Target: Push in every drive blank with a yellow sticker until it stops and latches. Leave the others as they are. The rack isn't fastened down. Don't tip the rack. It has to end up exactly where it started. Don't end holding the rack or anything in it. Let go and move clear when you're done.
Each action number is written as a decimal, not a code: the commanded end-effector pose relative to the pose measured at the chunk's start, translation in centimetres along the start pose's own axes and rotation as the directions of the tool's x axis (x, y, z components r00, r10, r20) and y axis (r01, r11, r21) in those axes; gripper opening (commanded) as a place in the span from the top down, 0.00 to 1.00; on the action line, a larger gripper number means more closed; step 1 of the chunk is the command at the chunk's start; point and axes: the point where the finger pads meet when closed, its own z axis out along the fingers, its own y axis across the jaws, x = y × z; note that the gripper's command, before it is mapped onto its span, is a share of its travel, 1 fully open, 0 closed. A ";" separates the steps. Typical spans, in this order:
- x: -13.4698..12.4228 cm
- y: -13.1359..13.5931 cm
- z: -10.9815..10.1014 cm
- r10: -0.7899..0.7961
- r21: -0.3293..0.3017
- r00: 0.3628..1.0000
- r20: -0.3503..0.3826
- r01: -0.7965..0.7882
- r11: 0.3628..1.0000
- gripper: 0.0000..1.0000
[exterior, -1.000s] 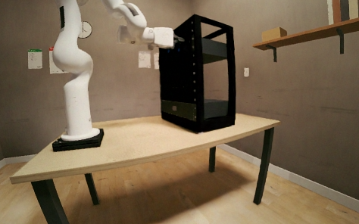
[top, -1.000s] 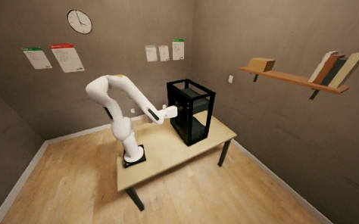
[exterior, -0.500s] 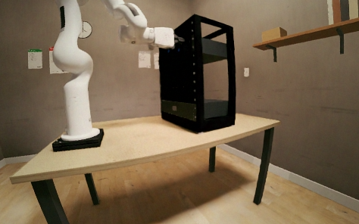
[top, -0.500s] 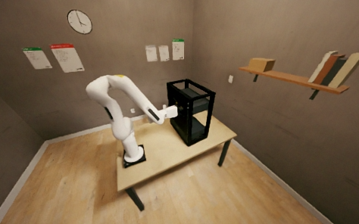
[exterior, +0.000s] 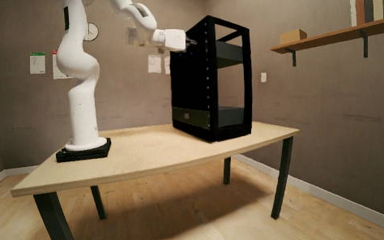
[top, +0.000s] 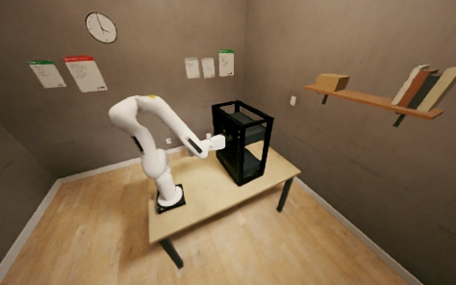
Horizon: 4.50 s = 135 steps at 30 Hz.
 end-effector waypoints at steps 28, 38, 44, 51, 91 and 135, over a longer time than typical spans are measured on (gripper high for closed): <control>0.0 0.1 -9.2 0.000 -0.002 1.000 0.000 0.000 1.000 1.00; 0.0 0.1 -11.2 0.000 -0.002 1.000 0.000 0.000 1.000 1.00; 0.0 0.1 -14.6 0.000 -0.002 1.000 0.000 0.000 1.000 1.00; 0.0 0.1 -18.7 0.000 -0.002 1.000 0.000 0.000 1.000 1.00; 0.0 0.1 -24.5 0.000 -0.002 1.000 0.000 0.000 1.000 1.00; 0.0 0.1 -24.5 0.000 -0.002 1.000 0.000 0.000 1.000 1.00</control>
